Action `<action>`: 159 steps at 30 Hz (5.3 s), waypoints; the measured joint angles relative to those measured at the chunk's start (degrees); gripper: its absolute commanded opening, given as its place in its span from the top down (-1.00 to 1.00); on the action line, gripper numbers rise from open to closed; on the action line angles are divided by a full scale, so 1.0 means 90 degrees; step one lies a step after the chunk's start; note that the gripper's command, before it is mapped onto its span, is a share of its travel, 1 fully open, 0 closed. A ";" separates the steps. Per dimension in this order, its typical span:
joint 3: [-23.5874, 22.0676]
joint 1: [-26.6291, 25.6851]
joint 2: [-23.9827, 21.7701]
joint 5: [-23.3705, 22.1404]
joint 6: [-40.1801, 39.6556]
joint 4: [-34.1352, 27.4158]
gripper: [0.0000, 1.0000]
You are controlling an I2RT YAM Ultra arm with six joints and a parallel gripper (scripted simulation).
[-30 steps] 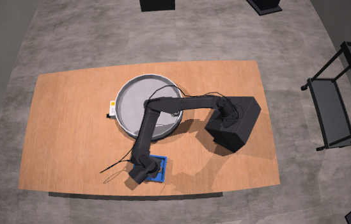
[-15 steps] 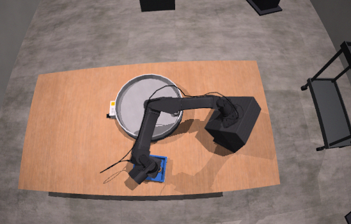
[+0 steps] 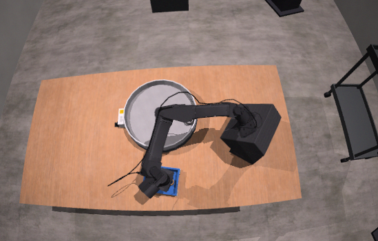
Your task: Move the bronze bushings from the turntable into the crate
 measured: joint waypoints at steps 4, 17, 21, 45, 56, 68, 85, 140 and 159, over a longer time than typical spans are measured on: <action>0.0007 0.0012 0.0002 0.0002 0.0032 -0.0053 0.72; 0.0090 0.0073 0.0000 0.0007 0.0073 -0.0143 0.72; 0.0090 0.0073 0.0000 0.0007 0.0073 -0.0151 0.72; 0.0083 0.0073 -0.0005 0.0010 0.0073 -0.0148 0.70; -0.0862 0.0066 -0.0627 0.0010 -0.0017 0.0136 0.70; -0.4318 -0.0746 -0.3303 -0.0068 -0.0614 0.1122 0.70; -0.7708 -0.3439 -0.8000 -0.0852 -0.3628 0.2351 0.70; -0.7978 -0.4342 -0.8718 -0.1860 -0.5238 0.2628 0.70; -0.7978 -0.4342 -0.8718 -0.1860 -0.5238 0.2628 0.70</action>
